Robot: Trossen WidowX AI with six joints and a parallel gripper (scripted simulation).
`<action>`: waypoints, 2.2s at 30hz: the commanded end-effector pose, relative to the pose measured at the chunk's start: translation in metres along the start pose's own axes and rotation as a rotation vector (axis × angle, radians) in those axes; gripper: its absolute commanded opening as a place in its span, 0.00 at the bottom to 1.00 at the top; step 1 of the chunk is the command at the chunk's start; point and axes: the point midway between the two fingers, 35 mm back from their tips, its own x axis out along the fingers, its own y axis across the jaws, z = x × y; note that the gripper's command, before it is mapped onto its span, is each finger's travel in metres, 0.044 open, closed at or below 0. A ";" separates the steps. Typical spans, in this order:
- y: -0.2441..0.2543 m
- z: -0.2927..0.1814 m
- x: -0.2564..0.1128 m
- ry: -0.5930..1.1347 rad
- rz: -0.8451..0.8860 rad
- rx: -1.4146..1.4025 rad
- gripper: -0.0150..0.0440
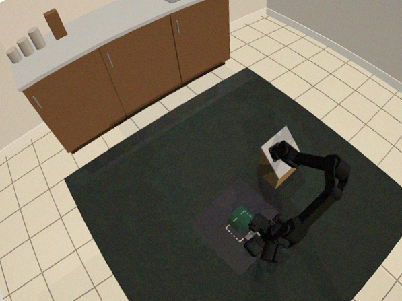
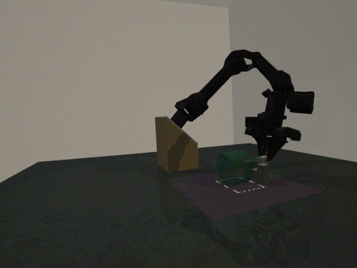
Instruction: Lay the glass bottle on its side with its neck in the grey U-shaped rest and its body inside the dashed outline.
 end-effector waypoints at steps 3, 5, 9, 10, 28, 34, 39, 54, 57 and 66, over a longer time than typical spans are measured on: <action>0.000 0.003 0.002 -0.003 0.000 0.001 0.46; 0.000 0.003 0.002 -0.001 0.000 0.000 0.46; 0.000 0.003 0.003 0.003 0.000 -0.001 0.46; 0.000 0.003 0.003 0.004 0.000 -0.001 0.46; 0.000 -0.001 0.003 0.022 0.001 -0.008 0.46; 0.000 -0.001 0.003 0.022 0.001 -0.008 0.51; 0.000 -0.001 0.003 0.022 0.001 -0.008 0.73; 0.002 0.024 -0.046 0.262 -0.023 -0.043 1.00; 0.003 0.027 -0.054 0.292 -0.017 -0.046 1.00; 0.004 0.031 -0.062 0.292 -0.017 -0.046 1.00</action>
